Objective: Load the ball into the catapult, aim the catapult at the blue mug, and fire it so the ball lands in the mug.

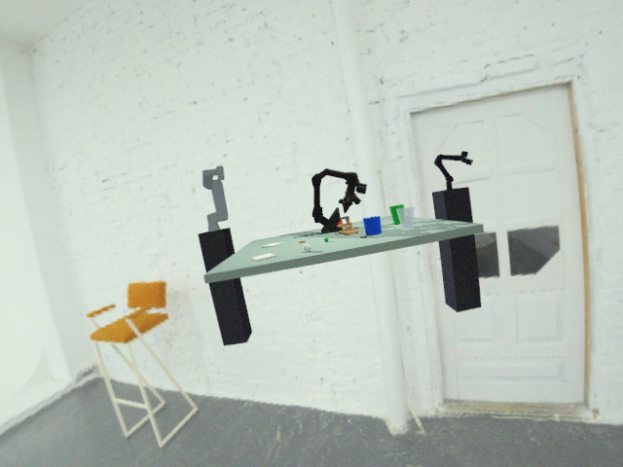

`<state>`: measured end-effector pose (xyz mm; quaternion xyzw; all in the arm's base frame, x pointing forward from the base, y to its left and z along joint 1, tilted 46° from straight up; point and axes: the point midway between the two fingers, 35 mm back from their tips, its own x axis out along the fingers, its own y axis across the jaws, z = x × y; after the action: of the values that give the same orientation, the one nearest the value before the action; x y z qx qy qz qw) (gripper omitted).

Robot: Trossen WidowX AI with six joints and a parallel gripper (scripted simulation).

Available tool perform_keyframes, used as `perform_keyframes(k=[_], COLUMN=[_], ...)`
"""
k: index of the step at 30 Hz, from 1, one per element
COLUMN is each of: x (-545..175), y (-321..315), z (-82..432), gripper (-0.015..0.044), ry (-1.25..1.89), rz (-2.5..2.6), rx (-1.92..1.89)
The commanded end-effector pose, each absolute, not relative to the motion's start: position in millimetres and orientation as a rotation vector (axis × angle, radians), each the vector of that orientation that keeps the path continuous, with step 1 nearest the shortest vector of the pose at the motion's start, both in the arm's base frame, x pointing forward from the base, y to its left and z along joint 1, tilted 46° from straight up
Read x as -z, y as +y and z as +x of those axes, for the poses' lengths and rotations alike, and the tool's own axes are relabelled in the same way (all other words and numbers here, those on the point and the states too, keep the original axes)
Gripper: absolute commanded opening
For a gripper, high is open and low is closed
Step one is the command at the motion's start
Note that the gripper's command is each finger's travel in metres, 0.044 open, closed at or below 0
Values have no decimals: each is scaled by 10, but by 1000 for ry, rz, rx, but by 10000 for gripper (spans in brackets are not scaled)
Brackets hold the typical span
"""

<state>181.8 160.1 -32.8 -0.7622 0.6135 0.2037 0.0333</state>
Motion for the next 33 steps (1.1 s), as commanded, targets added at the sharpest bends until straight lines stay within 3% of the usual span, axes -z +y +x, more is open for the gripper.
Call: perform_keyframes(k=[1, 33], x=[383, 782], y=[1535, 1179], z=[1808, 1817], gripper=[0, 0], ry=[1905, 1934], rz=[-2354, -2377], rx=[-630, -619])
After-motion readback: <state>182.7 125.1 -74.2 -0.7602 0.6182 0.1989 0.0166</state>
